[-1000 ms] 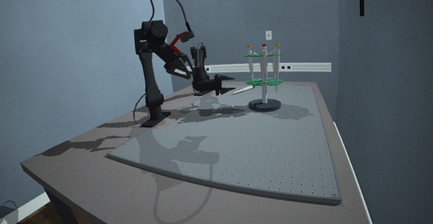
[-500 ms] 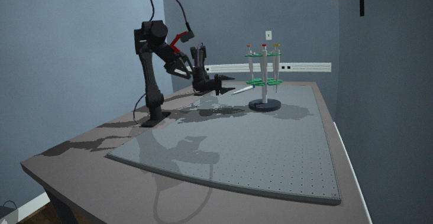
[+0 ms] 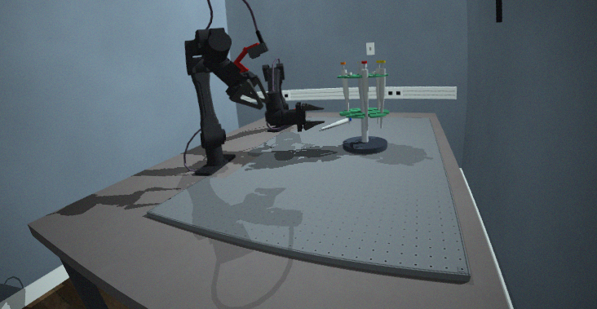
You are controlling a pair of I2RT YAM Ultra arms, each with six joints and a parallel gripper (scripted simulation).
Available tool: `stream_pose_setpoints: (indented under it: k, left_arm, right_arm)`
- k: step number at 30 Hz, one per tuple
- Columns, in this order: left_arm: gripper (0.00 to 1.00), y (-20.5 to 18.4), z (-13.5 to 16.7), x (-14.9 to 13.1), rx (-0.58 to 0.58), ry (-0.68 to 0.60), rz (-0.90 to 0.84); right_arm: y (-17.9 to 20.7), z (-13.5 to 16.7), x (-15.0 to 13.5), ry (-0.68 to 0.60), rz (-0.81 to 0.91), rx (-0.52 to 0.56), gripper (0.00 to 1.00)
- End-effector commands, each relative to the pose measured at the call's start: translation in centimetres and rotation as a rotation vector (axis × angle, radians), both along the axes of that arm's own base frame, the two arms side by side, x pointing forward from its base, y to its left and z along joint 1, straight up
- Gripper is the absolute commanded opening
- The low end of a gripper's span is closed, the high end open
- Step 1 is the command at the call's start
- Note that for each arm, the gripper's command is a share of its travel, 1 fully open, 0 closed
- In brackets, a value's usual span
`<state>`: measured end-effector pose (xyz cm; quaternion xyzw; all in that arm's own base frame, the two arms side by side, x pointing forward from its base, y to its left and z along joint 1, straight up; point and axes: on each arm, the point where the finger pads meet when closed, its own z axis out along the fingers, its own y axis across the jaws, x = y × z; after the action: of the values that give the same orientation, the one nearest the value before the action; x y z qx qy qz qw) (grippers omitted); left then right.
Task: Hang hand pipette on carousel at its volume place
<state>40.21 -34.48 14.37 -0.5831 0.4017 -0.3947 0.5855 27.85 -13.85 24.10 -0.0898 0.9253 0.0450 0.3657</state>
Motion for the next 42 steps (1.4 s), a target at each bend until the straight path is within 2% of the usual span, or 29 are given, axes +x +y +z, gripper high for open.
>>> stream_pose_setpoints:
  k: [1,42]
  left_arm:
    - [0.49,-1.02,1.54,-0.05,-0.025,-0.017,-0.012]
    - [0.49,-1.18,2.04,-0.12,-0.028,-0.018,-0.01]
  right_arm:
    - [-0.38,1.19,0.46,-0.042,0.005,-0.018,1.0]
    - [-0.38,1.19,0.46,-0.042,0.005,-0.018,1.0]
